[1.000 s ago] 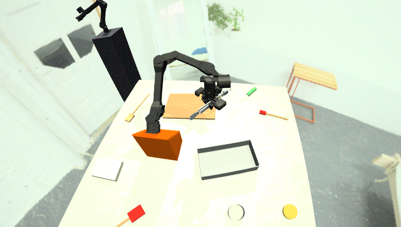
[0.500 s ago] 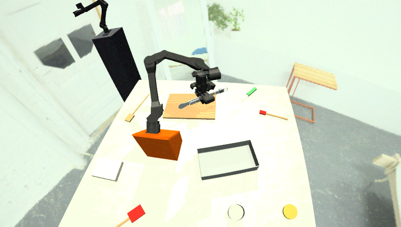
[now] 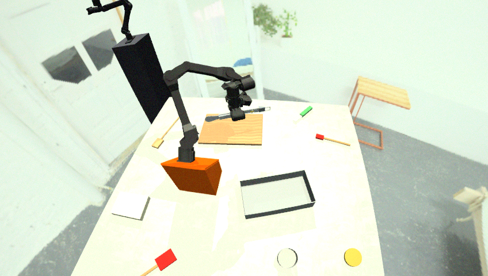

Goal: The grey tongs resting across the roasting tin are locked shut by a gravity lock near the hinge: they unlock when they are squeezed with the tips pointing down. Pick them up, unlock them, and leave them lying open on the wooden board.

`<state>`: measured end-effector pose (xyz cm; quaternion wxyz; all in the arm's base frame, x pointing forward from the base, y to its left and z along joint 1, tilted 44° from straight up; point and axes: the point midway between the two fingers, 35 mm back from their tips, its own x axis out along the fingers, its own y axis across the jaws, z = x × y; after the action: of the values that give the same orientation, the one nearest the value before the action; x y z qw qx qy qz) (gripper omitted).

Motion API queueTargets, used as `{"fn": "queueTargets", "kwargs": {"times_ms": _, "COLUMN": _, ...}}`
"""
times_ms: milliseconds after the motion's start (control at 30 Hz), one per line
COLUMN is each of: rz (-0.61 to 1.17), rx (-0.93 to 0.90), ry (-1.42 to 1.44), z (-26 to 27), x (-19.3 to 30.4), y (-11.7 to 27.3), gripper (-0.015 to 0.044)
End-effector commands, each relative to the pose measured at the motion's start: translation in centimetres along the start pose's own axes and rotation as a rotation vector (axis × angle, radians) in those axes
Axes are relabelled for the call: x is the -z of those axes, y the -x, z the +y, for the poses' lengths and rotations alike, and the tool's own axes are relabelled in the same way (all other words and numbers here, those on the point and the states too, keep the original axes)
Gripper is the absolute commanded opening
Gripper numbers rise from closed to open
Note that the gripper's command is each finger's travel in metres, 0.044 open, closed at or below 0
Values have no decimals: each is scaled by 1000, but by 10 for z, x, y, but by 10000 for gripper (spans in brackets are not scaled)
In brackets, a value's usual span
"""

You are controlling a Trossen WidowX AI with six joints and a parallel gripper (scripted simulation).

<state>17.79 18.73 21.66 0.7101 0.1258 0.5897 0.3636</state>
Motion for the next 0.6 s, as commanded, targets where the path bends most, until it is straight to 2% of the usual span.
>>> {"fn": "queueTargets", "kwargs": {"times_ms": 0, "rz": -8, "rx": -3, "ry": -72, "z": 10, "x": 11, "y": 2, "gripper": -150}}
{"fn": "queueTargets", "kwargs": {"times_ms": 567, "rz": -20, "rx": -57, "ry": -348, "z": 45, "x": 57, "y": 13, "gripper": -150}}
